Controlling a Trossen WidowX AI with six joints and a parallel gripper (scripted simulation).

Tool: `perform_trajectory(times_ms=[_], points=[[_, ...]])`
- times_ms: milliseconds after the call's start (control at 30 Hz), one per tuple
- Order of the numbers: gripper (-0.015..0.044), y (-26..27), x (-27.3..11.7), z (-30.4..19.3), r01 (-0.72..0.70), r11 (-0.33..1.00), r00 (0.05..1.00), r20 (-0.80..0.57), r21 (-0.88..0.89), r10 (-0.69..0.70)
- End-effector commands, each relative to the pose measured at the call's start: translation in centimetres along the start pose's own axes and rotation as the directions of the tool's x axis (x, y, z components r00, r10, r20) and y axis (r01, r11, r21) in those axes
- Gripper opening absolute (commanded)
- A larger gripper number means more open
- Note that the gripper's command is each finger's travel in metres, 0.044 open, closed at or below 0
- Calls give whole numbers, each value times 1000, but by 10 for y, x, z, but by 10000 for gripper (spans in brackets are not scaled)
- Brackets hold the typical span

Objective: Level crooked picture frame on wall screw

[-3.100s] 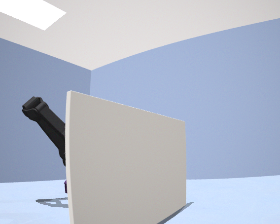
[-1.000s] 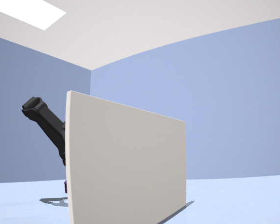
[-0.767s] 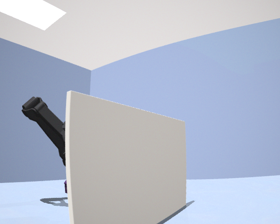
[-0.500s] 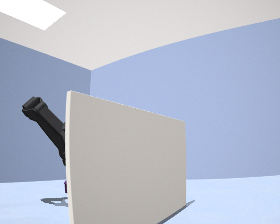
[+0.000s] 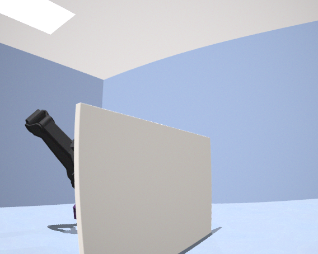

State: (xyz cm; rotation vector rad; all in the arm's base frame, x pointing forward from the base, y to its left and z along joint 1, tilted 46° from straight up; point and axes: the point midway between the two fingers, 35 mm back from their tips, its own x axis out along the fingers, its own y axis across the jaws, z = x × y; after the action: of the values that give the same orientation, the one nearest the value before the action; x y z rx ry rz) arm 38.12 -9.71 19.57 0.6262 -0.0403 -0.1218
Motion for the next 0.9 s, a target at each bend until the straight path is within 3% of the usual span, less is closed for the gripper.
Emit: perform_trajectory(times_ms=[0,500,867], points=[[0,0,0,0,1,1000,1000,1,0,-1],[0,0,0,0,0,1000,1000,0,5,0],[0,-1,0,0,0,995,1000,0,104,0]])
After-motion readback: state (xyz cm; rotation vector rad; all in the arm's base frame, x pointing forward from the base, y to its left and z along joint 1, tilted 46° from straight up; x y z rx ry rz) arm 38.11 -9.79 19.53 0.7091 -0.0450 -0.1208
